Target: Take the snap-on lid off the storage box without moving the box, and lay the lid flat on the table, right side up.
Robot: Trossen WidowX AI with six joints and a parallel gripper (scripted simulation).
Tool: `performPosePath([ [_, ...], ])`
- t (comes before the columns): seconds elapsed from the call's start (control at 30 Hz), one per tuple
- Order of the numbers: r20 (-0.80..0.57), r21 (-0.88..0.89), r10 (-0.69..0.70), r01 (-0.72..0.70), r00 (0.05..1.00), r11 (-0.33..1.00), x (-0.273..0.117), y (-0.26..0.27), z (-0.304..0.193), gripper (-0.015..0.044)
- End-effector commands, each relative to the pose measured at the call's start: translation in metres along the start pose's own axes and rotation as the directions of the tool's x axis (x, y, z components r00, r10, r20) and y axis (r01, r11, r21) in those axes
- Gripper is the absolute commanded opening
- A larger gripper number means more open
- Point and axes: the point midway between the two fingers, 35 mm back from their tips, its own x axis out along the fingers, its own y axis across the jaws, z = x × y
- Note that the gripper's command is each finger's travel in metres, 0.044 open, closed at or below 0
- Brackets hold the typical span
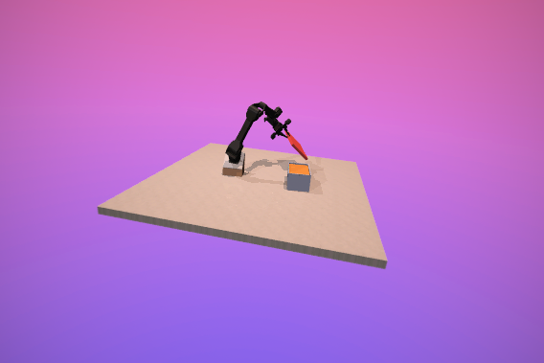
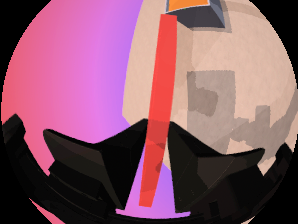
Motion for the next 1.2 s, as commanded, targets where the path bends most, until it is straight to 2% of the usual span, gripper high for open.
performPosePath([
  [0.0,0.003,0.003,0.011,-0.011,1.0,1.0,0.002,-0.002,0.002,0.0],
  [1.17,0.004,0.003,0.011,-0.011,1.0,1.0,0.021,-0.023,0.002,0.0],
])
